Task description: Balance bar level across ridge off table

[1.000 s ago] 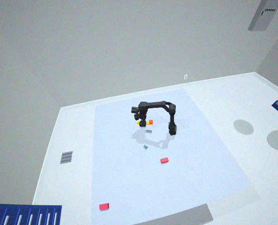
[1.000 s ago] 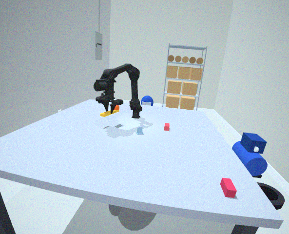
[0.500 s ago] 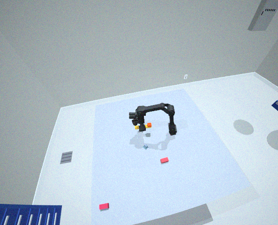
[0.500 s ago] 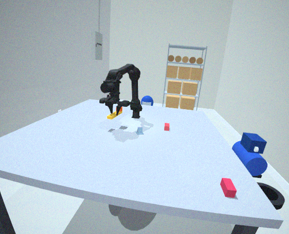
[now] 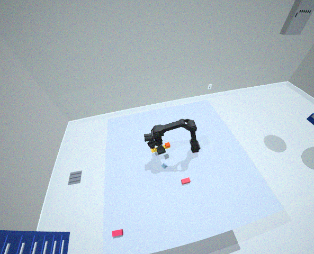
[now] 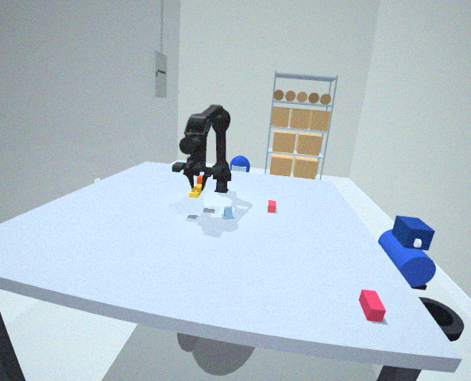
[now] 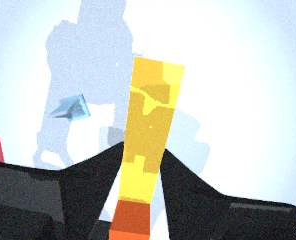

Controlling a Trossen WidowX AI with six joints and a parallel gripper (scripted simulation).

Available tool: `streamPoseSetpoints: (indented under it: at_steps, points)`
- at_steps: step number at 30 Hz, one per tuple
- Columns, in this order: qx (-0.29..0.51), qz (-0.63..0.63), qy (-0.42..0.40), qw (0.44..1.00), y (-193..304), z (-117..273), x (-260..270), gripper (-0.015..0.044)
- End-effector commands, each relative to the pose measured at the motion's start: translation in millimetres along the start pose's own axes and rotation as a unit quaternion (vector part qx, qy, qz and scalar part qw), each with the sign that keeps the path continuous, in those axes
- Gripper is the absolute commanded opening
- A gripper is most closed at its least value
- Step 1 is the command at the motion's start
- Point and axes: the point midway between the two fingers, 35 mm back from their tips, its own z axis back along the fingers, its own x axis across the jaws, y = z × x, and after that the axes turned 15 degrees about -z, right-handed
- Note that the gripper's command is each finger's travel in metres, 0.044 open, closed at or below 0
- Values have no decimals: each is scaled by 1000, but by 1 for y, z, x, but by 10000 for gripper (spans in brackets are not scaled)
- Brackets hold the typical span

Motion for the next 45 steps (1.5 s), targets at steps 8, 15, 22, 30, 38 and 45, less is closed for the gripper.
streamPoseSetpoints:
  at_steps: [8, 15, 22, 30, 38, 45]
  points:
    - [-4, 69, -2, 998, -3, 3, 43, 0]
    - [-4, 109, -3, 994, -1, 3, 69, 0]
    - [-4, 147, -4, 989, 3, 3, 96, 0]
    - [-4, 187, -5, 982, 10, 3, 125, 0]
    - [-4, 197, -6, 980, 14, 0, 135, 0]
    - [-4, 197, -6, 980, 13, -10, 137, 0]
